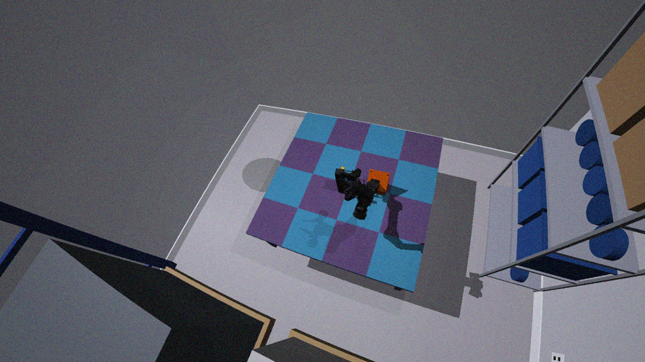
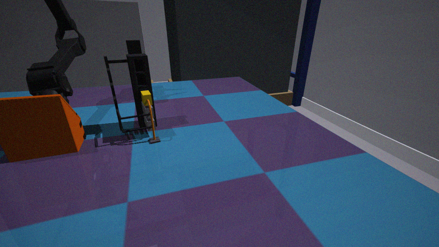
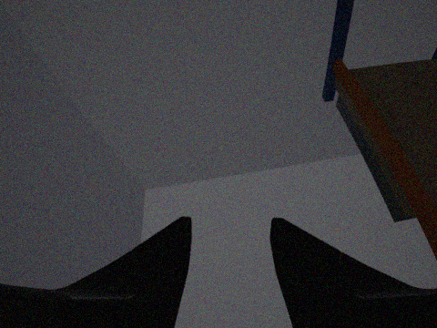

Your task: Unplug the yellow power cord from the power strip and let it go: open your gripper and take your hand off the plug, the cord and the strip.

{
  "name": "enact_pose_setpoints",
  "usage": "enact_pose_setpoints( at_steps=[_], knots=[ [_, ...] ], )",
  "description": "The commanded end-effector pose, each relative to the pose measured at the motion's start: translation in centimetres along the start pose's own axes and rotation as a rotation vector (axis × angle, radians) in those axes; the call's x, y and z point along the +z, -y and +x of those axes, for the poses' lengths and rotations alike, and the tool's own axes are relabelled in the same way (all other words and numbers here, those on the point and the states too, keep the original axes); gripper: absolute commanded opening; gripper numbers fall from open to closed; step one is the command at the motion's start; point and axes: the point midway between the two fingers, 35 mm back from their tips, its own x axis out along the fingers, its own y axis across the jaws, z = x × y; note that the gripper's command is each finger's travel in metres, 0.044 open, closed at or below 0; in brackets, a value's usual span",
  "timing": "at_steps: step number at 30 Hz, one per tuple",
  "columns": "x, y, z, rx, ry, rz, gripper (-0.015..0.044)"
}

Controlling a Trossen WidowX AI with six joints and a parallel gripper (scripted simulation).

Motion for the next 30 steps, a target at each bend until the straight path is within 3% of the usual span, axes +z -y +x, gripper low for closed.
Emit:
enact_pose_setpoints(
  at_steps=[1,14,22,30],
  knots=[
    [-2.4,-6.3,2.0,0.075,-0.020,0.314,0.0160],
    [-0.1,-23.8,7.0,0.442,-0.092,1.274,0.0160],
    [6.1,-33.6,8.0,0.763,-0.232,1.749,0.0160],
    [14.9,-41.4,6.4,1.171,-0.478,2.095,0.0160]
  ],
)
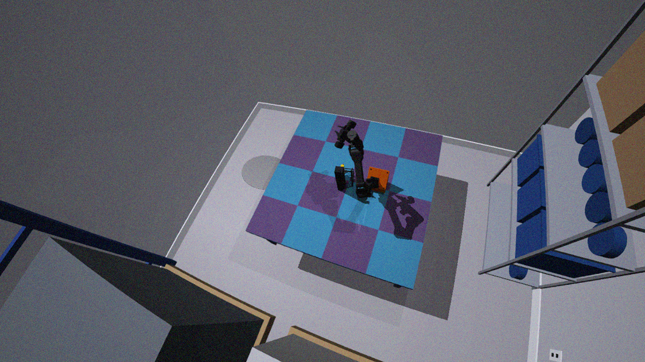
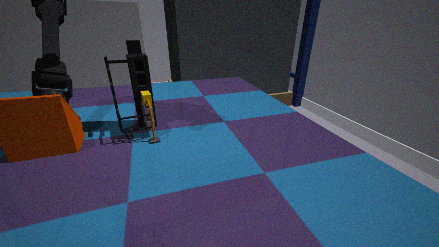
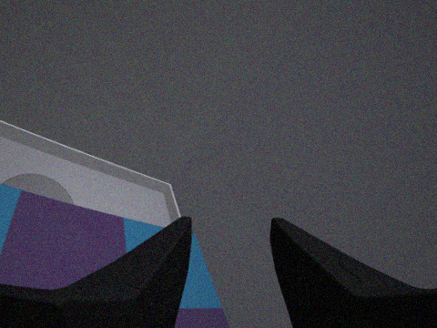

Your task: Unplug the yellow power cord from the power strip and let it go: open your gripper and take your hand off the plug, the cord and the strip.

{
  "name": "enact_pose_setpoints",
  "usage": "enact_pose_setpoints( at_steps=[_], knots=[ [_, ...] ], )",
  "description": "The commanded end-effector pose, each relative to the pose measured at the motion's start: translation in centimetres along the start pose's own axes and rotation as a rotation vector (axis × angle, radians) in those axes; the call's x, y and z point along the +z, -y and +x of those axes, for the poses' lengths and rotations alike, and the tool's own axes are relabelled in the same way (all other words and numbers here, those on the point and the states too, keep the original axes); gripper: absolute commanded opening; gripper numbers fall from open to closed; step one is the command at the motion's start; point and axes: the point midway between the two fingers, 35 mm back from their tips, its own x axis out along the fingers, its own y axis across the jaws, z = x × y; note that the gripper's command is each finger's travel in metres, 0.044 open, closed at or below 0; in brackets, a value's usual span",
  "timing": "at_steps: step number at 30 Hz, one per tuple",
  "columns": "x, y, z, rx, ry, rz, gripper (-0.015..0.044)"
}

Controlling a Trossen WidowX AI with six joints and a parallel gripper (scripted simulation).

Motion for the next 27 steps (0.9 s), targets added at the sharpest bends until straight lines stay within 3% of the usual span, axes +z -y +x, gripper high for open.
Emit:
enact_pose_setpoints(
  at_steps=[1,12,21,27],
  knots=[
    [-5.7,-2.6,4.3,0.095,-0.203,0.270,0.0160],
    [-18.7,-11.5,9.1,0.134,-0.821,0.852,0.0160],
    [-28.8,-20.2,6.5,-0.171,-1.513,1.212,0.0160],
    [-29.6,-21.0,5.9,-0.225,-1.585,1.232,0.0160]
  ],
)
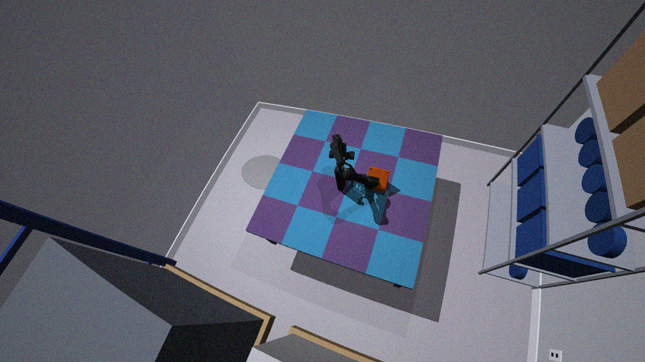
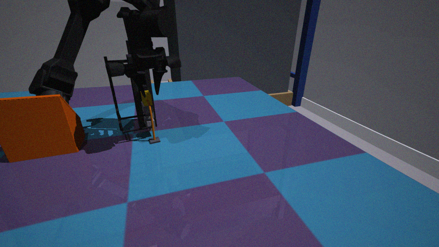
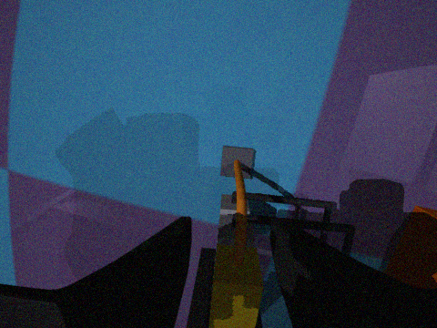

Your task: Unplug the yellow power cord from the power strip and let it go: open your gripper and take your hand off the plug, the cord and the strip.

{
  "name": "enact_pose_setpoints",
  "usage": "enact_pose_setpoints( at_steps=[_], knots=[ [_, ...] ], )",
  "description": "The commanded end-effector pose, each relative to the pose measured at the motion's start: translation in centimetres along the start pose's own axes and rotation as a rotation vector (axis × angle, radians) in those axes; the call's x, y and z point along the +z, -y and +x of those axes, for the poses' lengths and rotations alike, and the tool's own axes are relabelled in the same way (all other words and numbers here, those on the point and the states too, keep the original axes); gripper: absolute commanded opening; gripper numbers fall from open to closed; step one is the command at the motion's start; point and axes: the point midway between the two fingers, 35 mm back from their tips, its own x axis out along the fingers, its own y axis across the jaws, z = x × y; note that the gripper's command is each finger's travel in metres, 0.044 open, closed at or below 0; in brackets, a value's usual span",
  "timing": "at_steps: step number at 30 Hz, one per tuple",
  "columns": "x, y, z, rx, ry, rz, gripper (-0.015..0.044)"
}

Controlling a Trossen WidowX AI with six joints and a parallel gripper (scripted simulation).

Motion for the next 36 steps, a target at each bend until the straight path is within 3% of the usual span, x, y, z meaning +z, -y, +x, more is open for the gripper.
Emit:
enact_pose_setpoints(
  at_steps=[1,36],
  knots=[
    [-0.6,0.6,0.8,-0.045,-0.038,0.071,0.0160],
    [-4.5,0.4,0.6,-0.046,-0.041,0.072,0.0160]
  ],
)
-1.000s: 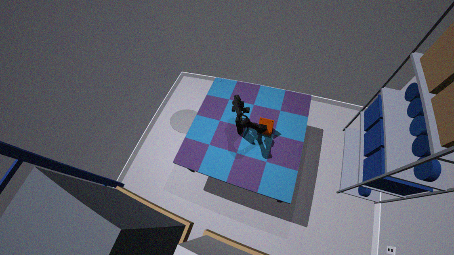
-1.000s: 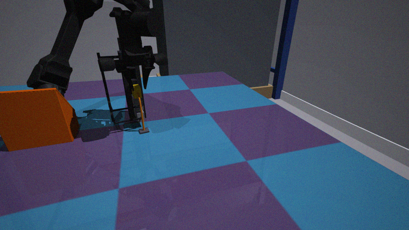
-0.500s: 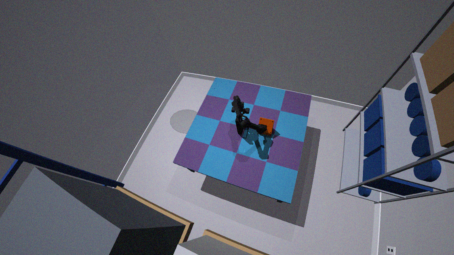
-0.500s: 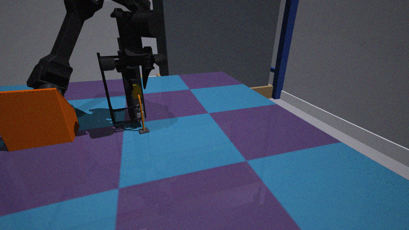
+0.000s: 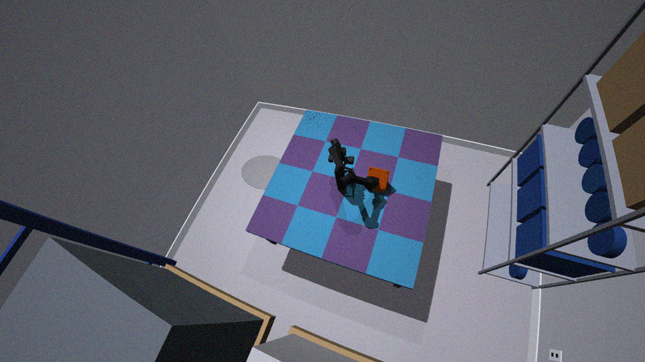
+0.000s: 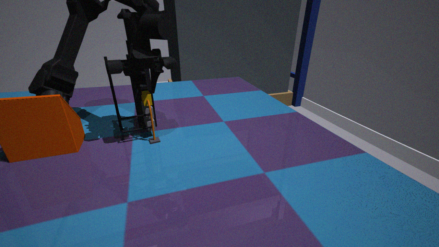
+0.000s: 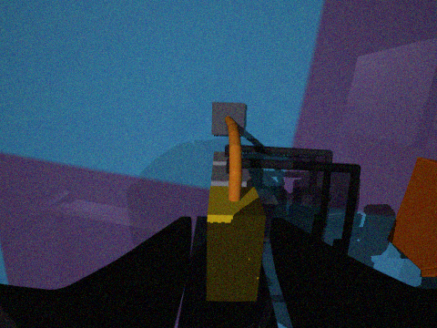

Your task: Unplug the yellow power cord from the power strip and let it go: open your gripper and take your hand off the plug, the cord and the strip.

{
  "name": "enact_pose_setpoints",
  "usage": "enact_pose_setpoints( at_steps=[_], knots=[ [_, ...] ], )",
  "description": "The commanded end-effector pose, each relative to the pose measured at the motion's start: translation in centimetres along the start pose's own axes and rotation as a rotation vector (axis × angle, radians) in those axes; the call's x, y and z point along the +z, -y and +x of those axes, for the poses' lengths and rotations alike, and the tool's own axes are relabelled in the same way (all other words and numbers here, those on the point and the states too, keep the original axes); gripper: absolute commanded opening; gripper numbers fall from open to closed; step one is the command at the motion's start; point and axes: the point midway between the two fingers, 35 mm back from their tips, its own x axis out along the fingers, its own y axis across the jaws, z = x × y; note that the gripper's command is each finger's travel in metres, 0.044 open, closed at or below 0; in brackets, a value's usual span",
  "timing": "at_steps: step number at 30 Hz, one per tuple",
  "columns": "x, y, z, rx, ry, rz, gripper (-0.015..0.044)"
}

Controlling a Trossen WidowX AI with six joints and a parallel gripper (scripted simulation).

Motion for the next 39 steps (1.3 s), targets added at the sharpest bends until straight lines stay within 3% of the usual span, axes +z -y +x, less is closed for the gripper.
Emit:
enact_pose_setpoints(
  at_steps=[1,26,30,39],
  knots=[
    [-0.8,0.2,0.2,-0.003,-0.008,0.008,0.0160],
    [-0.8,0.2,1.4,-0.003,-0.008,0.008,0.0160],
    [-0.7,0.1,1.2,-0.002,-0.003,0.000,0.0055],
    [-0.7,0.1,1.2,-0.002,-0.003,0.000,0.0000]
  ],
)
